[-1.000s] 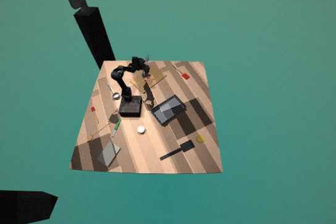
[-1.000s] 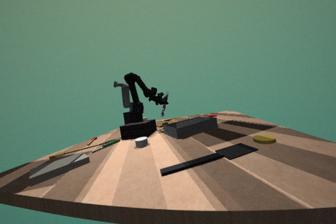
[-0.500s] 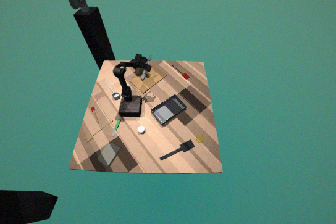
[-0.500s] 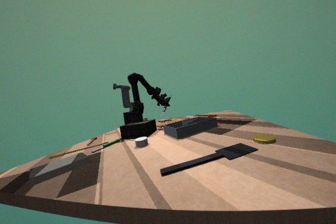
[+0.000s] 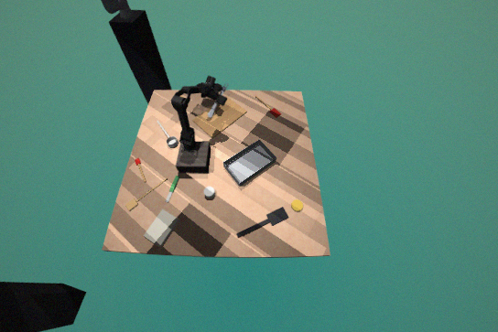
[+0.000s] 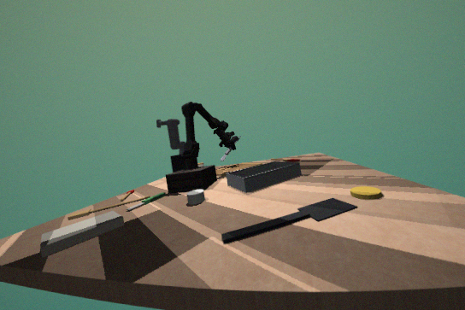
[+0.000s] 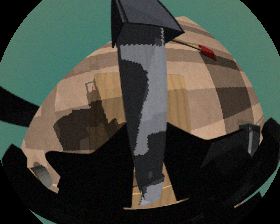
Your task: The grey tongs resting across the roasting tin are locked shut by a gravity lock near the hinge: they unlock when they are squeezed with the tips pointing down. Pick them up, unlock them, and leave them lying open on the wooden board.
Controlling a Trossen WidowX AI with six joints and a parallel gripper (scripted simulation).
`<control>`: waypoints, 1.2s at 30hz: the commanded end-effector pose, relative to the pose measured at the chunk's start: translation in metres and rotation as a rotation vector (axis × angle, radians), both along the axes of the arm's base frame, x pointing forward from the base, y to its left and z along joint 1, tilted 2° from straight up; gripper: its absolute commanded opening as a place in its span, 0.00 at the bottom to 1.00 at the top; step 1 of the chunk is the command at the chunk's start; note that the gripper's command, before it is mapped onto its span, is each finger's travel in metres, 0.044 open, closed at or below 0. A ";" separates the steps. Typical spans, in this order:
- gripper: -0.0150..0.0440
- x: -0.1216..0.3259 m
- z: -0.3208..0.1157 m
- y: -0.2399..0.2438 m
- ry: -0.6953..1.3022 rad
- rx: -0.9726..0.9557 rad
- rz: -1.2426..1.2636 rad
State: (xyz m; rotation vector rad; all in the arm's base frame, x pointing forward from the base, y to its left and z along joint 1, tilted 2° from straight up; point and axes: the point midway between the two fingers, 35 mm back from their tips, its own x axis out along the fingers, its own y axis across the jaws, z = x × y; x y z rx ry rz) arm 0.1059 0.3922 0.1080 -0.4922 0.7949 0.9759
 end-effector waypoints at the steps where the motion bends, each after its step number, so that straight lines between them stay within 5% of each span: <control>1: 0.00 0.002 0.000 0.003 0.033 -0.038 -0.004; 36: 0.00 0.004 -0.011 -0.014 0.377 -0.489 -0.056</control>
